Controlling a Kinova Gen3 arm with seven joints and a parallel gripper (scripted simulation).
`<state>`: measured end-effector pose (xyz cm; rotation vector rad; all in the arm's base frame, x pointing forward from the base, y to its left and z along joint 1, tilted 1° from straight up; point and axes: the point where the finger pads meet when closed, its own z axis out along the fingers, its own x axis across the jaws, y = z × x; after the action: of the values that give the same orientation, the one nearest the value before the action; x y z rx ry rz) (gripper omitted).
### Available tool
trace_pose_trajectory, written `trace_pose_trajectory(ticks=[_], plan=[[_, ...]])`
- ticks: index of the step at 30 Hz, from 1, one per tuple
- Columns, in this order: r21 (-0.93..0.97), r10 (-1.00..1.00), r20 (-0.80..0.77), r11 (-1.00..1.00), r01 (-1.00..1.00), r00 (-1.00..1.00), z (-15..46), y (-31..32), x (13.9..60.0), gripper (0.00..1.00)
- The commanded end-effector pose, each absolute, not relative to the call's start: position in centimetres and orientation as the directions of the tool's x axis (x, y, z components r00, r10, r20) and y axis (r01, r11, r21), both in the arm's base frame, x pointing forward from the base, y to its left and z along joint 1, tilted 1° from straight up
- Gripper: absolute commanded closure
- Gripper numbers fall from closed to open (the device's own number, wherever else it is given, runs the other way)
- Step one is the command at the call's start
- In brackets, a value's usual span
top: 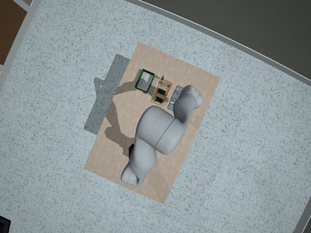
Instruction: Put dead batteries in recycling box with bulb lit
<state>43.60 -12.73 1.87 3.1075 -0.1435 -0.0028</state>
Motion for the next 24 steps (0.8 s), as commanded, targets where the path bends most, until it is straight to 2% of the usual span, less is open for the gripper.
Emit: trace_pose_trajectory(ticks=[1,24], plan=[[0.024,-0.101,0.016,-0.995,-0.101,0.995,2.33,-13.74,43.06,0.43],[0.025,-0.094,0.02,-0.995,-0.094,0.995,2.42,-13.94,43.2,0.43]])
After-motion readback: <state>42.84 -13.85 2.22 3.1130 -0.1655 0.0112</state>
